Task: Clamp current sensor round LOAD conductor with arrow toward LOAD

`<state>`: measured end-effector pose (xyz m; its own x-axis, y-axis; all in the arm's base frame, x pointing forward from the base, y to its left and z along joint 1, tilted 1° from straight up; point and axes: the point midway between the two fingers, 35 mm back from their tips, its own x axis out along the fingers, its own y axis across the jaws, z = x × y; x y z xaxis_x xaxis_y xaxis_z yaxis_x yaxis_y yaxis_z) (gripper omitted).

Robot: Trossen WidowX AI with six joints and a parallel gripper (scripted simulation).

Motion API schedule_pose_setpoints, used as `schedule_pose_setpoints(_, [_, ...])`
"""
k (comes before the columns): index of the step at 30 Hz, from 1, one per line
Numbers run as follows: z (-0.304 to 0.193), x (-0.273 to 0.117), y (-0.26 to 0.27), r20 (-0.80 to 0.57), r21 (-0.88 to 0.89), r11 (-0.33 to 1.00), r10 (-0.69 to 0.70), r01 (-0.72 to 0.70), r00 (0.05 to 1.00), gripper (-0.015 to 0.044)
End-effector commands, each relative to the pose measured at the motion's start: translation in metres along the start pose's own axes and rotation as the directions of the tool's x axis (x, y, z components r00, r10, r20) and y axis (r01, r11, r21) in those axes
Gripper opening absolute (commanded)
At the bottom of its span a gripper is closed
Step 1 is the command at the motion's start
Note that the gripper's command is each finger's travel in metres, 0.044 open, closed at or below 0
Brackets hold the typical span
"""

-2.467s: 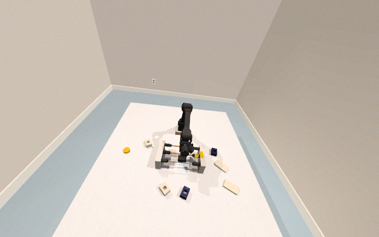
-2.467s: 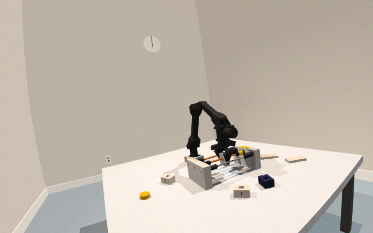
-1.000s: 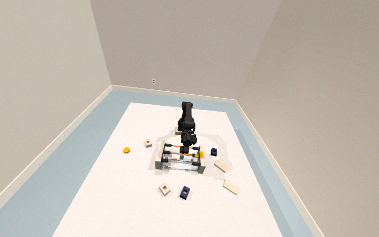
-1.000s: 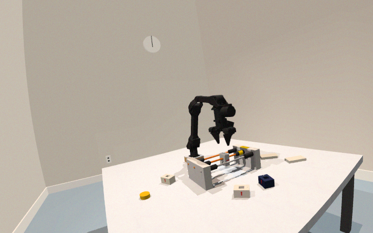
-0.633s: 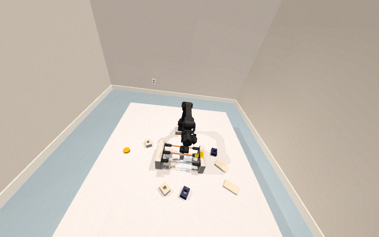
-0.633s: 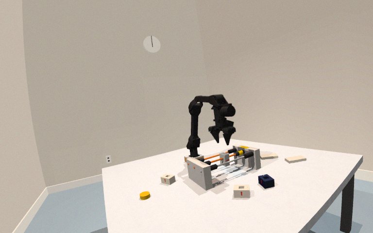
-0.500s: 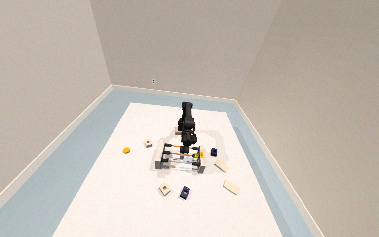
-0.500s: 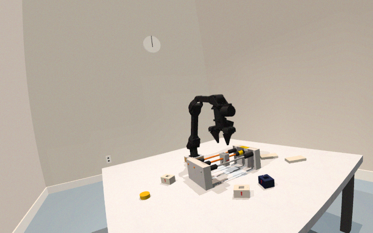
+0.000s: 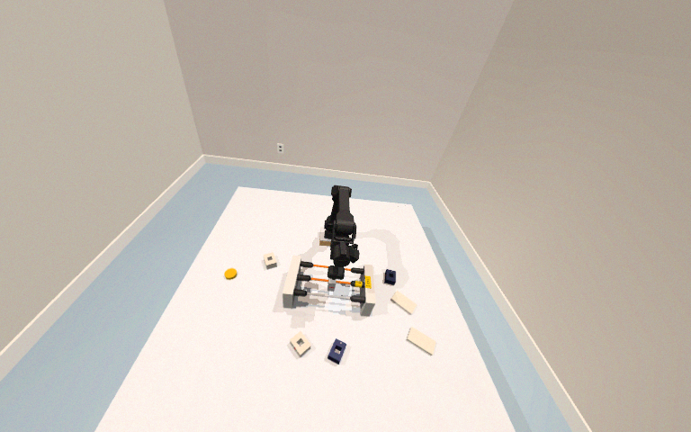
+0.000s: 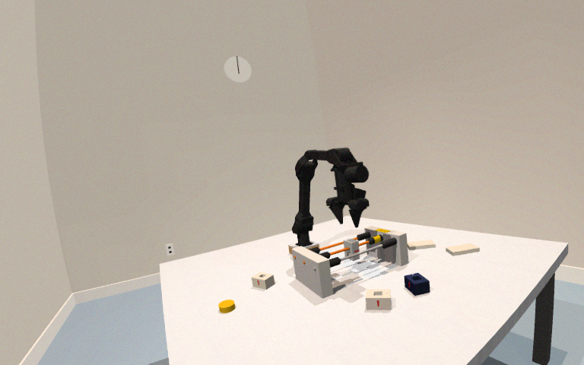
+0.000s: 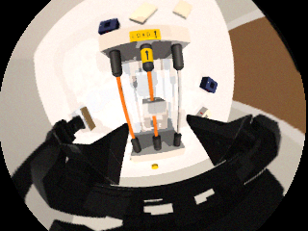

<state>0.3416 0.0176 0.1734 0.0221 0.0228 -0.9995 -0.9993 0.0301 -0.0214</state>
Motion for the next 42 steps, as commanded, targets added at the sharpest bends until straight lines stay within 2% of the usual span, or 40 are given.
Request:
schedule_pose_setpoints(1, [0.0,0.0,0.0,-0.001,-0.002,1.0,0.002,-0.002,1.0,0.044])
schedule_pose_setpoints(10, [0.001,0.0,0.001,-0.005,0.012,1.0,0.001,-0.001,1.0,0.044])
schedule_pose_setpoints(16, [0.021,0.009,0.017,-0.168,0.384,0.921,0.005,0.061,0.986,0.044])
schedule_pose_setpoints(20, [0.035,0.013,0.029,-0.286,0.605,0.771,-0.024,0.2,0.958,0.044])
schedule_pose_setpoints(25, [0.05,0.016,0.044,-0.418,0.773,0.486,-0.096,0.409,0.904,0.044])
schedule_pose_setpoints(32, [0.063,0.015,0.056,-0.514,0.8,0.245,-0.193,0.548,0.836,0.044])
schedule_pose_setpoints(42, [0.078,0.011,0.069,-0.584,0.806,-0.13,-0.331,0.578,0.741,0.044])
